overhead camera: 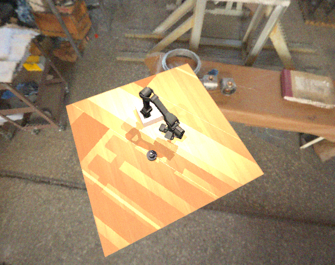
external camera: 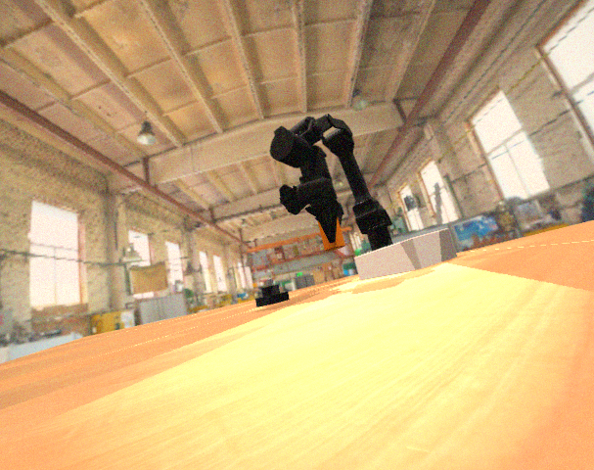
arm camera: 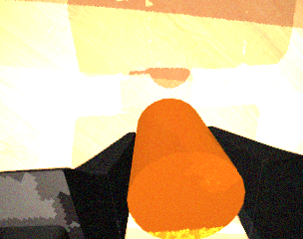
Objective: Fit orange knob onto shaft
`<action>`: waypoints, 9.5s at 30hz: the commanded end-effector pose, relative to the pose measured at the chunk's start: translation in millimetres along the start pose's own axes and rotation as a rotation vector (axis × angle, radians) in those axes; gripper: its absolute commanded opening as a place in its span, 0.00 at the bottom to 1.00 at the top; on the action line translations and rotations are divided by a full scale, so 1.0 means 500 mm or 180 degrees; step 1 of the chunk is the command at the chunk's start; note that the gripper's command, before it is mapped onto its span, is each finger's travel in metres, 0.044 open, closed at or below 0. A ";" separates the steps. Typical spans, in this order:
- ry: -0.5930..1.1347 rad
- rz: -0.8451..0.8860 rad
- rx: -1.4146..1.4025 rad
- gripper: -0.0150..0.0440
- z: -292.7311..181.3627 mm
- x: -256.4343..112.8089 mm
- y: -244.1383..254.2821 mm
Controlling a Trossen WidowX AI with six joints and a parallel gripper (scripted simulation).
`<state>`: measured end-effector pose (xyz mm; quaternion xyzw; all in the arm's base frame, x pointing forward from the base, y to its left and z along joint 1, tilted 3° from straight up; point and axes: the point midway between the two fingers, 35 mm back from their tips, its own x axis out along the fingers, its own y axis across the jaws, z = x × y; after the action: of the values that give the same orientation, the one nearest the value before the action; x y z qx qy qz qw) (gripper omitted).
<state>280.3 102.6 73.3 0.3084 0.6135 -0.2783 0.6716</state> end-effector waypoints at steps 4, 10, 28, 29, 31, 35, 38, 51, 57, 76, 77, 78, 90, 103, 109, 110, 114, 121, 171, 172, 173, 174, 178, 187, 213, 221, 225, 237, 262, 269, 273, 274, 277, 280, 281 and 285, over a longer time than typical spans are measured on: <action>-0.0020 -0.0025 0.0024 0.25 0.003 0.078 0.006; -0.0020 -0.0049 0.0028 0.25 0.003 0.134 0.006; -0.0002 -0.0071 0.0014 0.52 -0.003 0.168 0.003; -0.0002 -0.0071 0.0014 0.57 -0.003 0.168 0.003; -0.0002 -0.0071 0.0014 0.65 -0.003 0.168 0.003; -0.0002 -0.0071 0.0014 0.66 -0.003 0.168 0.003; -0.0002 -0.0071 0.0014 0.66 -0.003 0.168 0.003; -0.0010 -0.0066 0.0022 0.84 -0.001 0.088 0.011; -0.0019 -0.0063 0.0031 1.00 -0.004 0.005 0.007; -0.0019 -0.0063 0.0031 1.00 -0.002 0.057 0.008; -0.0019 -0.0063 0.0031 1.00 -0.002 0.060 0.008; -0.0019 -0.0063 0.0031 1.00 -0.002 0.063 0.008; -0.0019 -0.0063 0.0031 1.00 -0.001 0.102 0.008; -0.0019 -0.0064 0.0031 1.00 -0.002 0.144 0.006; -0.0019 -0.0065 0.0031 1.00 -0.002 0.163 0.003; -0.0019 -0.0065 0.0031 1.00 -0.002 0.166 0.003; -0.0019 -0.0065 0.0031 0.96 -0.002 0.170 0.002; -0.0019 -0.0065 0.0031 0.64 -0.002 0.170 0.002; -0.0016 -0.0049 0.0033 0.25 0.001 -0.063 0.026; -0.0017 -0.0050 0.0033 0.25 0.001 -0.070 0.026; -0.0017 -0.0052 0.0032 0.25 0.001 -0.076 0.026; -0.0017 -0.0053 0.0032 0.25 0.001 -0.083 0.025; -0.0018 -0.0059 0.0031 0.25 -0.001 -0.107 0.023; -0.0023 -0.0061 0.0037 0.25 0.017 -0.107 0.018; -0.0059 -0.0104 0.0009 0.25 0.160 -0.074 -0.027; -0.0057 -0.0099 0.0031 0.25 0.202 -0.062 -0.047; -0.0058 -0.0096 0.0035 0.25 0.223 -0.057 -0.058; -0.0065 -0.0091 0.0035 0.25 0.285 -0.043 -0.096; -0.0087 -0.0096 0.0074 0.25 0.385 -0.016 -0.183; -0.0096 -0.0088 0.0627 0.25 0.387 -0.017 -0.184; -0.0101 -0.0083 0.0944 0.25 0.390 -0.017 -0.184; -0.0102 -0.0082 0.1018 0.25 0.390 -0.017 -0.183; -0.0105 -0.0078 0.1242 0.25 0.392 -0.017 -0.182; -0.0108 -0.0074 0.1471 0.25 0.394 -0.017 -0.180; -0.0109 -0.0073 0.1548 0.25 0.394 -0.017 -0.179; -0.0113 -0.0067 0.1859 0.25 0.394 -0.017 -0.176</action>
<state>338.2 -104.6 83.5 0.4495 0.5210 -0.4359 0.5800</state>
